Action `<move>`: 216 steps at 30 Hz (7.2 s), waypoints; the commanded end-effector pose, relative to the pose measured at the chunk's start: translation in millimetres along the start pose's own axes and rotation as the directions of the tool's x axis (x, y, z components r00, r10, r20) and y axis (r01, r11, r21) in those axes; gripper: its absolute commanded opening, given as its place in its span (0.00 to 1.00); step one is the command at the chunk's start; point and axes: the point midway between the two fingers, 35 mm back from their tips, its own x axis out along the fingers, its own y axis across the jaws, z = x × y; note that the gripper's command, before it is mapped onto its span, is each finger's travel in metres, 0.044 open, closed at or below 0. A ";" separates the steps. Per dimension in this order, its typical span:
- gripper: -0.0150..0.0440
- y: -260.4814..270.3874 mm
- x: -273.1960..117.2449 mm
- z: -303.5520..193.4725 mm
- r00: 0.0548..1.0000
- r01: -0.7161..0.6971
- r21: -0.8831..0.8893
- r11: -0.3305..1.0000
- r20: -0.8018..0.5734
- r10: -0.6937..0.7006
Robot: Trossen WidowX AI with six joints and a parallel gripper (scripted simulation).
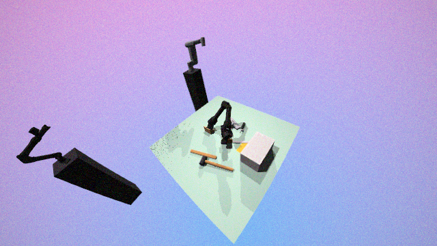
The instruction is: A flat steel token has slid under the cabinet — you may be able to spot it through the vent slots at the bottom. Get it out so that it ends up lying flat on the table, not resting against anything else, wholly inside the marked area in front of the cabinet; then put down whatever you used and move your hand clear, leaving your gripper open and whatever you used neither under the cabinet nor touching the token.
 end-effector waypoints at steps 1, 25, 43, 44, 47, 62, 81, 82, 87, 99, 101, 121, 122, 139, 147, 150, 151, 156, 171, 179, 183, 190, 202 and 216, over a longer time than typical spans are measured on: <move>0.25 4.5 -2.1 3.1 1.000 0.008 -0.008 1.000 0.000 -0.008; 0.25 28.3 -1.8 13.3 1.000 0.006 -0.007 1.000 0.001 -0.006; 0.25 44.5 -1.6 21.2 1.000 0.006 -0.007 1.000 0.001 -0.006; 0.25 45.6 -1.6 21.7 1.000 0.005 -0.007 1.000 0.001 -0.005; 0.25 48.5 -1.6 23.0 1.000 0.005 -0.007 1.000 0.001 -0.005; 0.25 63.5 -1.5 29.7 1.000 0.005 -0.007 1.000 0.001 -0.005; 0.25 83.3 -1.3 38.7 1.000 0.004 -0.007 1.000 0.002 -0.004; 0.25 84.4 -1.3 39.3 1.000 0.004 -0.007 1.000 0.002 -0.004; 0.25 89.6 -1.3 41.7 1.000 0.003 -0.007 1.000 0.002 -0.003; 0.25 102.7 -1.3 47.8 1.000 0.003 -0.007 1.000 0.002 -0.003; 0.25 105.0 -1.3 48.9 1.000 0.003 -0.007 1.000 0.002 -0.003; 0.25 128.0 -1.3 59.5 1.000 0.001 -0.007 1.000 0.003 -0.001; 0.25 128.9 -1.3 59.9 1.000 0.001 -0.007 1.000 0.003 -0.001; 0.25 146.6 -1.3 67.9 1.000 0.001 -0.007 1.000 0.003 -0.001; 0.25 155.3 -1.4 72.2 1.000 0.000 -0.007 1.000 0.003 0.000; 0.25 158.8 -1.4 73.9 1.000 0.000 -0.007 1.000 0.004 0.000; 0.25 159.8 -1.4 74.4 1.000 0.000 -0.007 1.000 0.004 0.000; 0.25 165.6 -1.4 77.3 1.000 0.000 -0.007 1.000 0.004 0.000; 0.25 181.4 -1.6 85.0 1.000 -0.001 -0.007 1.000 0.004 0.001; 0.25 190.7 -1.6 89.4 1.000 -0.001 -0.007 1.000 0.005 0.001; 0.25 195.5 -1.7 91.6 1.000 -0.001 -0.007 1.000 0.005 0.001; 0.25 203.5 -1.8 95.0 1.000 -0.001 -0.007 1.000 0.005 0.001; 0.25 207.5 -1.9 96.5 1.000 -0.002 -0.006 1.000 0.006 0.002; 0.25 207.5 -1.9 96.5 1.000 -0.002 0.090 0.996 0.006 0.002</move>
